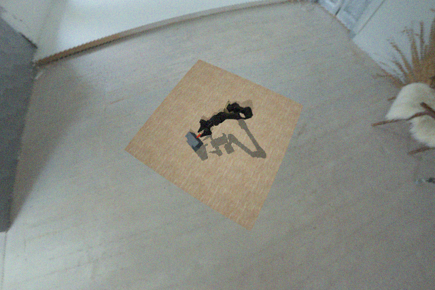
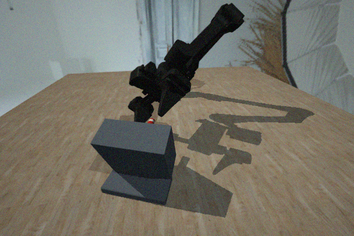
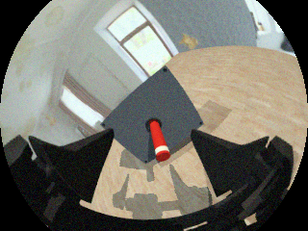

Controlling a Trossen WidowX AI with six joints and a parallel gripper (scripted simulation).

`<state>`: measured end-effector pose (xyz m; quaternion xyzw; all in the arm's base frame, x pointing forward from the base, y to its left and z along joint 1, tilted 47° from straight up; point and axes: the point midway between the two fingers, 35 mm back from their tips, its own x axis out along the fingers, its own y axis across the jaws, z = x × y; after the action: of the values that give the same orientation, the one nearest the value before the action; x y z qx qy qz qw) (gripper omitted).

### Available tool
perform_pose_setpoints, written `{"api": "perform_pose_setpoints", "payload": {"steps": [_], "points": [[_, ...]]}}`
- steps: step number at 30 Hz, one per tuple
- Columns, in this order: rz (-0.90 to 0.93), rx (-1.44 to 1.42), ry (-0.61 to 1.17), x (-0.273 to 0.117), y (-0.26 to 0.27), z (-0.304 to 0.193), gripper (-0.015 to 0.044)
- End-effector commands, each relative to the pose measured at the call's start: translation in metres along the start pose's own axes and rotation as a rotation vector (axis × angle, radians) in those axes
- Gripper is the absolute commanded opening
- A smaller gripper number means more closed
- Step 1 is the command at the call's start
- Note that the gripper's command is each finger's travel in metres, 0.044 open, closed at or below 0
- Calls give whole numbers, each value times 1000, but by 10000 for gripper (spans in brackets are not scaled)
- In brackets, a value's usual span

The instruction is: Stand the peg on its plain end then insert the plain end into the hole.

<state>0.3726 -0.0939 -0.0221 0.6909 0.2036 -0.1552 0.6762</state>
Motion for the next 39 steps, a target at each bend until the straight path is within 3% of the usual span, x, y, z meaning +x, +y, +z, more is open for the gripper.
{"api": "perform_pose_setpoints", "payload": {"steps": [1,39], "points": [[-1,-3,4,-5,0,-1,440],[-6,0,2,-45,4,4,440]]}}
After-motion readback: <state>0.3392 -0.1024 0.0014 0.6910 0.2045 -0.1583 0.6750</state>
